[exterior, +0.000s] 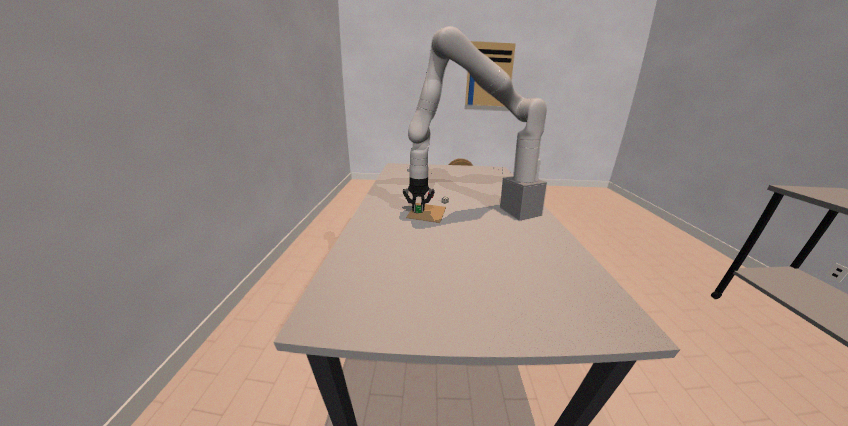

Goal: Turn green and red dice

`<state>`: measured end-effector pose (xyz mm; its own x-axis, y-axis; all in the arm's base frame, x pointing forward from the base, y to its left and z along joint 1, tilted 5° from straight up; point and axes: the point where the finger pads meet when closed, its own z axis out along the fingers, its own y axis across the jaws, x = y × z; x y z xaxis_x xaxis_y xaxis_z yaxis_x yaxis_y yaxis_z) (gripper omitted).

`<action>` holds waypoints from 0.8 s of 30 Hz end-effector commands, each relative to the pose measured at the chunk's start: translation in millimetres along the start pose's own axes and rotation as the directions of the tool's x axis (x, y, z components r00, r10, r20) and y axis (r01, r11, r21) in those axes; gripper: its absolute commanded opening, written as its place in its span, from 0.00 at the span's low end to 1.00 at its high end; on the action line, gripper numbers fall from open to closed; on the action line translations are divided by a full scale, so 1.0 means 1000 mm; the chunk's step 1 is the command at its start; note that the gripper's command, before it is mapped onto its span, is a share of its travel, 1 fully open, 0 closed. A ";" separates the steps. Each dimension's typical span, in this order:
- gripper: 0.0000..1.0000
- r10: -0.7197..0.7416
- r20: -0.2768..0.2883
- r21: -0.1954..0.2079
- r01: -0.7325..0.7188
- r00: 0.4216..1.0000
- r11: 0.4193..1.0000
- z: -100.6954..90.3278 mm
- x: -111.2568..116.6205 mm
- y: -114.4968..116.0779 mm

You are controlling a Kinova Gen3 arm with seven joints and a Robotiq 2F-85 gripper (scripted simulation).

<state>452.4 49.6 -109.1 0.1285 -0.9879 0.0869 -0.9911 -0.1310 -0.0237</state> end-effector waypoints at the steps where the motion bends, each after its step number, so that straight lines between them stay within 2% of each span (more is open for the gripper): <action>1: 0.21 0.000 0.000 0.002 0.000 1.000 1.000 -0.001 0.000 -0.001; 5: 0.25 0.000 0.000 0.002 0.000 1.000 1.000 -0.001 0.000 -0.001; 6: 0.29 0.000 0.000 0.002 0.000 1.000 1.000 -0.001 0.000 -0.001; 8: 0.29 0.000 0.000 0.002 0.000 1.000 1.000 -0.001 0.000 -0.001; 9: 0.33 0.000 0.000 0.002 0.000 1.000 1.000 -0.001 0.000 -0.001; 11: 0.33 0.000 0.000 0.002 0.000 1.000 1.000 -0.001 0.000 -0.001; 12: 0.37 0.000 0.000 0.002 0.000 1.000 1.000 -0.001 0.000 -0.001; 16: 0.37 0.000 0.000 0.002 0.000 1.000 1.000 -0.001 0.000 -0.001; 17: 0.41 0.000 0.000 0.002 0.000 1.000 1.000 -0.001 0.000 -0.001; 24: 0.41 0.000 0.000 0.002 0.000 1.000 1.000 -0.001 0.000 -0.001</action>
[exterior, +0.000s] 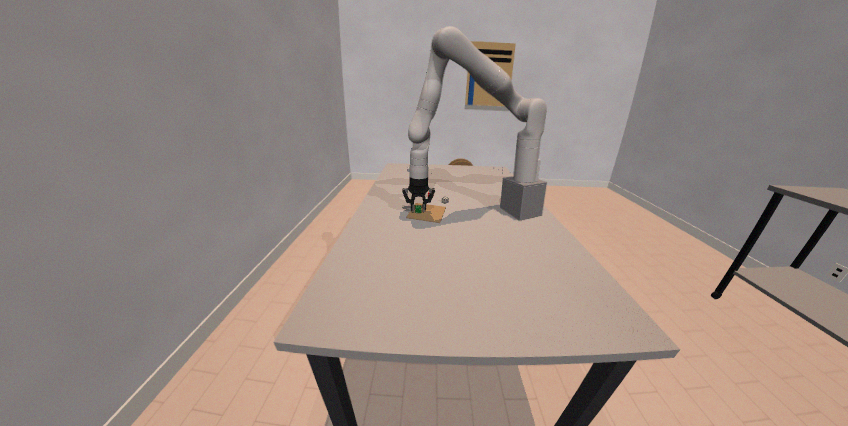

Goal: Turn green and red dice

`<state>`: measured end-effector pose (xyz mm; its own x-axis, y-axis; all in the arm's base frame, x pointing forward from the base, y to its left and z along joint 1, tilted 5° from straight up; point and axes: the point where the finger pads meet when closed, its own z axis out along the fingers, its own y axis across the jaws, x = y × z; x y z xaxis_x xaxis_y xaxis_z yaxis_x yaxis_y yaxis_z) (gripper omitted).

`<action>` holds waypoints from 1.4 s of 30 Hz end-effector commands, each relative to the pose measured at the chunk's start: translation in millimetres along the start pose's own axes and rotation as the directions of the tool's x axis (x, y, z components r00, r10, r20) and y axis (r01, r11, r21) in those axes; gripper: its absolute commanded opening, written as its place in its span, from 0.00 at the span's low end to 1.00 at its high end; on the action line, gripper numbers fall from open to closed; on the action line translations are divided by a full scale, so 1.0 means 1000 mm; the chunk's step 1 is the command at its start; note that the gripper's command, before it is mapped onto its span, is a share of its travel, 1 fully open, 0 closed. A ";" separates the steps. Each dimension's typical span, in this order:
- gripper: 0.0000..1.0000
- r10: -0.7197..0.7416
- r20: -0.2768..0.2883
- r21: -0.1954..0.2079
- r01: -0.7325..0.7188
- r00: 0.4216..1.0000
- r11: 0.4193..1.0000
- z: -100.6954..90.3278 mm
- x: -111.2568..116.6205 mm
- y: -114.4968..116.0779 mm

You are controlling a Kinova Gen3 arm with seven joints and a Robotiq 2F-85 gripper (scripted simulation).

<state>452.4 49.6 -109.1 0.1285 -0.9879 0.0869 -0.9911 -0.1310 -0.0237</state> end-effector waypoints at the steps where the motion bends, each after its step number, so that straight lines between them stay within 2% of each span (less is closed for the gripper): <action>1: 0.41 0.000 0.000 0.002 0.000 1.000 1.000 -0.001 0.000 -0.001; 9: 0.41 0.000 0.000 0.002 0.000 1.000 1.000 -0.006 0.000 -0.001; 13: 0.41 0.000 0.000 0.002 0.000 1.000 1.000 -0.021 0.000 -0.001; 22: 0.41 0.000 0.000 0.002 0.000 1.000 1.000 -0.068 0.000 -0.001; 24: 0.41 0.000 0.000 0.002 0.000 1.000 1.000 -0.068 0.000 -0.001; 30: 0.41 0.000 0.000 0.002 0.000 1.000 1.000 -0.088 0.000 -0.001; 35: 0.41 0.000 0.000 0.002 0.000 1.000 1.000 -0.091 0.000 -0.001; 36: 1.00 0.000 0.000 0.002 0.000 1.000 1.000 -0.091 0.000 -0.001; 42: 1.00 0.000 0.000 0.002 0.000 1.000 1.000 -0.091 0.000 -0.001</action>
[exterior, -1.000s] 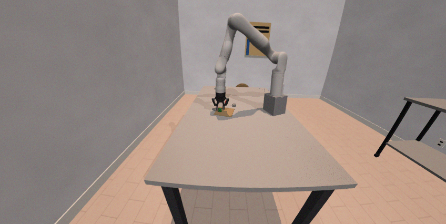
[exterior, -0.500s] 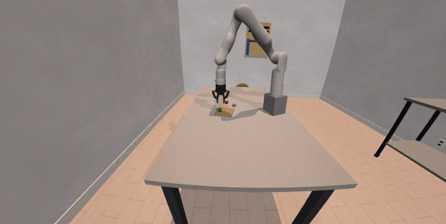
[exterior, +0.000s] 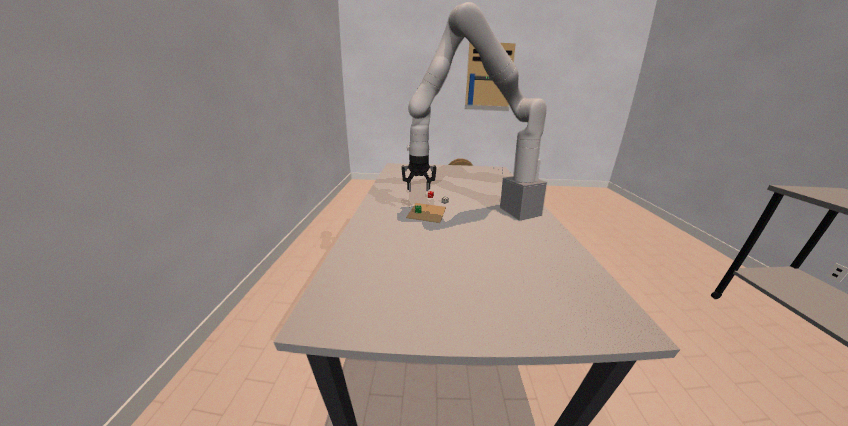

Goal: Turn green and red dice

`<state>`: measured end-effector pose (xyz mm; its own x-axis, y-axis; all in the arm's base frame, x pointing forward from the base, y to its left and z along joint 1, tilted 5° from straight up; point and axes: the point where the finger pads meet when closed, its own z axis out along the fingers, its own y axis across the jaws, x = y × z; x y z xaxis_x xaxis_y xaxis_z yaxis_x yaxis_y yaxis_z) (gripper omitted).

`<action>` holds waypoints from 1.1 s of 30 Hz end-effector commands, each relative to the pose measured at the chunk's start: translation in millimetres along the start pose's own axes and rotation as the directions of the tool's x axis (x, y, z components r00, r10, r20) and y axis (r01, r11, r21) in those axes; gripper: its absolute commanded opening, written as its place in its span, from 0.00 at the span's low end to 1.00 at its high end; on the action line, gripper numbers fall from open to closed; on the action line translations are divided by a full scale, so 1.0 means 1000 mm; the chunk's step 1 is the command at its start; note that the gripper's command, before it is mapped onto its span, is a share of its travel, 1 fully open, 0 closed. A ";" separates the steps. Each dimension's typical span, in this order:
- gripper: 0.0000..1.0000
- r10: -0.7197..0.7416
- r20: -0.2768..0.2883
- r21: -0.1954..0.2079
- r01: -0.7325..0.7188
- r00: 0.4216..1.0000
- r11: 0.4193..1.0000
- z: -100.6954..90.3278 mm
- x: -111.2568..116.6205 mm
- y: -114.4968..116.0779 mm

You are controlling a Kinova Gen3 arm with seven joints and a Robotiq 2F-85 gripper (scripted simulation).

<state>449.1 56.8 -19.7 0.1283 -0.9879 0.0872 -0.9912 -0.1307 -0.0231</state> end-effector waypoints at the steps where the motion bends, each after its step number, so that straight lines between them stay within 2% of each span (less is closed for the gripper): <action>1: 1.00 0.000 0.001 0.002 0.000 1.000 1.000 -0.001 0.000 -0.001; 21: 1.00 -0.005 0.000 0.002 0.005 1.000 1.000 -0.001 0.000 -0.001; 33: 1.00 -0.072 -0.001 -0.007 0.072 0.997 0.997 0.001 0.005 0.003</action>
<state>445.9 52.6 -20.7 0.2022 -0.9752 0.0899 -0.9790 -0.2037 -0.0077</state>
